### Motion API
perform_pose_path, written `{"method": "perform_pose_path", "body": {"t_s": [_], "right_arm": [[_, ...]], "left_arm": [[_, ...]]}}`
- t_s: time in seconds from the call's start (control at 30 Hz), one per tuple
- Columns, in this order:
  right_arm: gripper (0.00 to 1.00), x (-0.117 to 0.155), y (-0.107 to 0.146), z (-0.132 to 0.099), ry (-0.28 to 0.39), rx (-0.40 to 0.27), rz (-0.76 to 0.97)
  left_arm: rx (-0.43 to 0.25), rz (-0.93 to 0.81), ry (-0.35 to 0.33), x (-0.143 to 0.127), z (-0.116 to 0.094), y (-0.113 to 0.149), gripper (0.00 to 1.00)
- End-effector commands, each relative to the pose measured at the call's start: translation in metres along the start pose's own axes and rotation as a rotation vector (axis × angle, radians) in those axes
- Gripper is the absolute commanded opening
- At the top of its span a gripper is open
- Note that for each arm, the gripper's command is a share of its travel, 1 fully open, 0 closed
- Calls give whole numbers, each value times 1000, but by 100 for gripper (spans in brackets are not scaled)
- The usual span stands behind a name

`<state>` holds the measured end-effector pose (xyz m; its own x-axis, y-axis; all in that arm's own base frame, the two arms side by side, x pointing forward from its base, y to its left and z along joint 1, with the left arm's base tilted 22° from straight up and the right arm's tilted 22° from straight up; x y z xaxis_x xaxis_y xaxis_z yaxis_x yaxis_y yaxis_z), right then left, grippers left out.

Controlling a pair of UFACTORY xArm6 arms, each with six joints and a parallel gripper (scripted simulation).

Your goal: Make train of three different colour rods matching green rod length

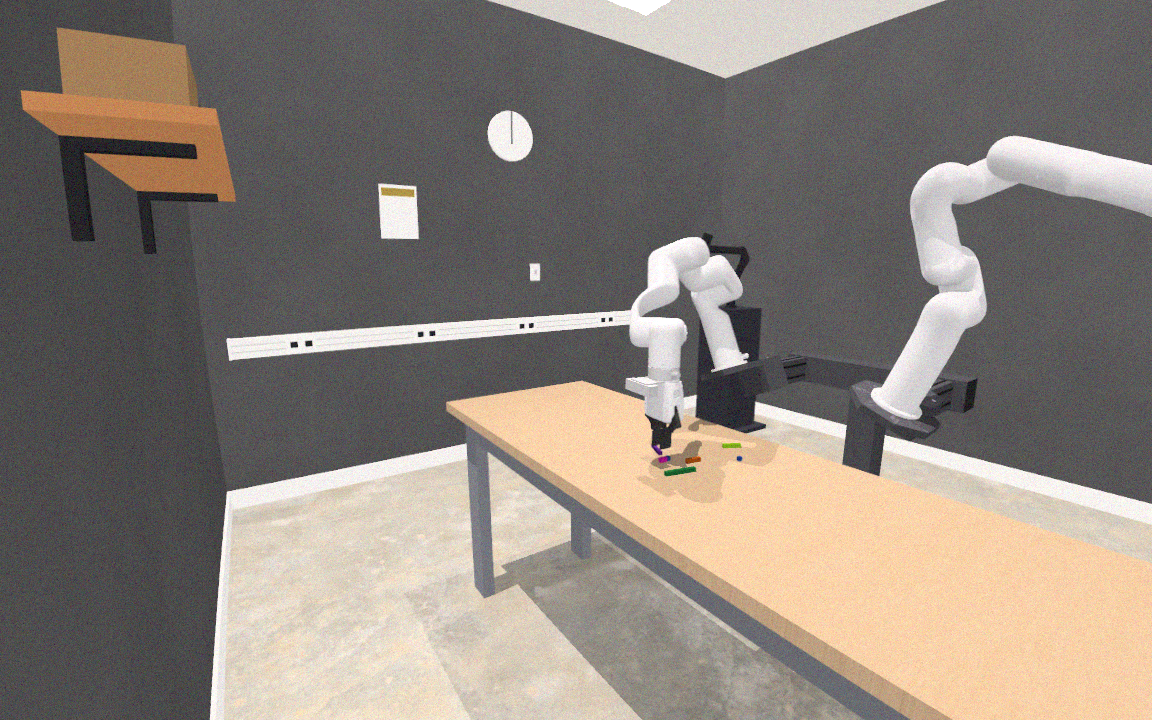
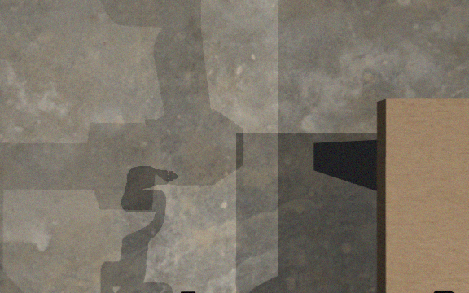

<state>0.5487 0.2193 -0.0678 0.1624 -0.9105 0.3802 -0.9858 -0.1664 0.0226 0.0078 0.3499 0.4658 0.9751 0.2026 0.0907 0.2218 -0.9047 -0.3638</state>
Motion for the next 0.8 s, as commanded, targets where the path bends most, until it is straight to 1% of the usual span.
{"method": "perform_pose_path", "body": {"t_s": [0.0,0.07,0.13,0.3,0.47,0.5,0.77], "right_arm": [[26,0,-1,-26,-2,6,1],[26,0,-1,-37,-2,6,1],[26,0,-1,-37,-2,6,1],[26,0,-1,-54,-2,6,1],[26,0,-1,-58,-2,6,1],[100,0,-1,-58,-2,6,1],[100,0,-1,-58,-2,6,1]], "left_arm": [[5,0,1,0,-2,-1,100],[5,0,1,0,-2,-1,100],[5,0,1,0,-2,-1,100],[5,0,1,0,-2,-1,100],[5,0,1,0,-2,-1,100],[5,0,1,0,-2,-1,100],[5,0,1,0,-2,-1,100]]}}
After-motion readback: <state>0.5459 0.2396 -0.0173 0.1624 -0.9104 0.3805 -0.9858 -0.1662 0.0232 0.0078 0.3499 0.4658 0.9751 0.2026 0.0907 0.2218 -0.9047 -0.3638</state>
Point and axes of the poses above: on each arm, the point where the finger pads meet when closed, its own z axis out along the fingers, its own x axis across the jaws, y = z × x, the point moved 7 cm from there along -z, back along the fingers, and after that the axes turned 14 degrees about -z, right-handed, at the moved point
